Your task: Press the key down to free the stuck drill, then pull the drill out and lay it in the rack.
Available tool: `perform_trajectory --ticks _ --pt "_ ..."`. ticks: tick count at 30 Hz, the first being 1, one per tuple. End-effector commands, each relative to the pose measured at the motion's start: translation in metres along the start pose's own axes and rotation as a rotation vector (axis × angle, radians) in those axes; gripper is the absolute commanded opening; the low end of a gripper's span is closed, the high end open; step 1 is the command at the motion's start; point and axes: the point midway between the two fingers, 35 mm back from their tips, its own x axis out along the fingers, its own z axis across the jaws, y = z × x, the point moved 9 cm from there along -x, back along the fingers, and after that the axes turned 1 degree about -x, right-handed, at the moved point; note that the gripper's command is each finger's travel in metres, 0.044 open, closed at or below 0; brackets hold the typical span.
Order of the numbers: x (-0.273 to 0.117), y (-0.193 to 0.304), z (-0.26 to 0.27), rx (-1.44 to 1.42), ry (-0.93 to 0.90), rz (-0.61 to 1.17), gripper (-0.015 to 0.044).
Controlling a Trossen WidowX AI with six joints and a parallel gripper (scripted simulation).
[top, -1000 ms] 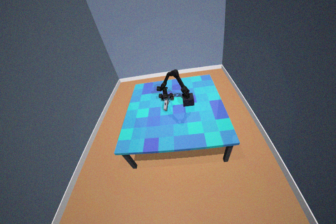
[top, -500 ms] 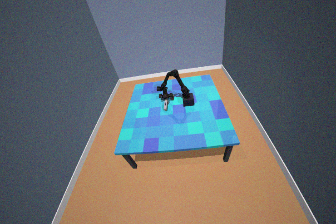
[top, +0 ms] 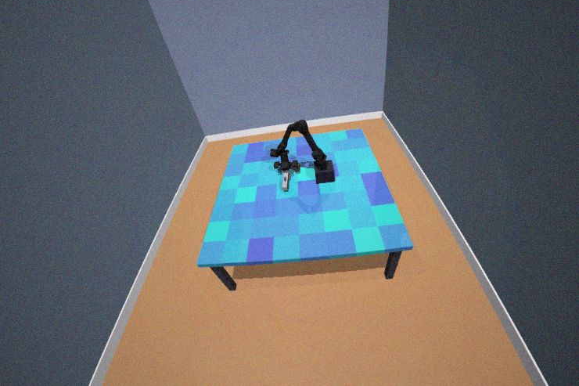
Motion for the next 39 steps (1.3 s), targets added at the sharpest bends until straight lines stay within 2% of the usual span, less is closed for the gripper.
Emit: perform_trajectory --ticks 1,28,39 --pt "0.0 0.004 0.0 0.0 -0.002 0.004 0.0" --pt "-0.003 0.042 0.0 0.0 -0.002 0.007 0.0" --pt "-0.002 0.038 0.001 0.003 -0.002 0.003 0.0289"
